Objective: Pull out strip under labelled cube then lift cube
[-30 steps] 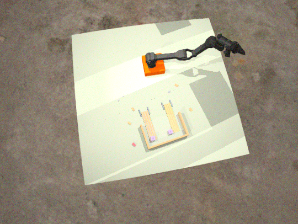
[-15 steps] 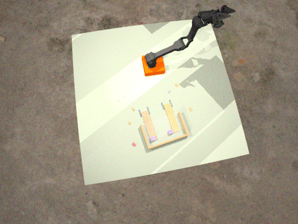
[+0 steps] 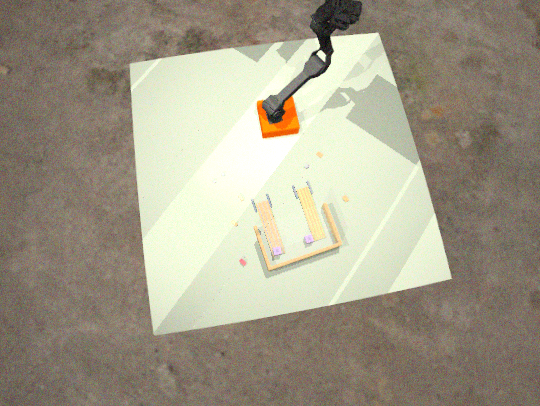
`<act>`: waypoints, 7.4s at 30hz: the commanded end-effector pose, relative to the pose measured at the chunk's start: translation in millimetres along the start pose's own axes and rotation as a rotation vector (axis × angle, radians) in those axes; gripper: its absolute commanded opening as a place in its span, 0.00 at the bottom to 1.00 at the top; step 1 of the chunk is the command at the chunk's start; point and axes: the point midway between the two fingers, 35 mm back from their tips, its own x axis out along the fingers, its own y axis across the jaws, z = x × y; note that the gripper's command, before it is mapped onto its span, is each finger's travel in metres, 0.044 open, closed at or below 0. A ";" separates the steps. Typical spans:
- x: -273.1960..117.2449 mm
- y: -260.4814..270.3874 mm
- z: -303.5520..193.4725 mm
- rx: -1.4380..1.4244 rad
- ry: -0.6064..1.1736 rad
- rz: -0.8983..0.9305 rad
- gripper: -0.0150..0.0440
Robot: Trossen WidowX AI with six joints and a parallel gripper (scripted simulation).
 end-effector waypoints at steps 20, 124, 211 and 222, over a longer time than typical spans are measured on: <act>-100.9 296.9 -180.2 1.108 0.675 0.420 0.93; -535.1 681.5 37.9 0.743 1.655 2.493 0.25; -545.3 685.4 42.2 0.743 1.655 2.493 0.25; -552.9 672.0 36.7 0.741 1.655 2.494 0.25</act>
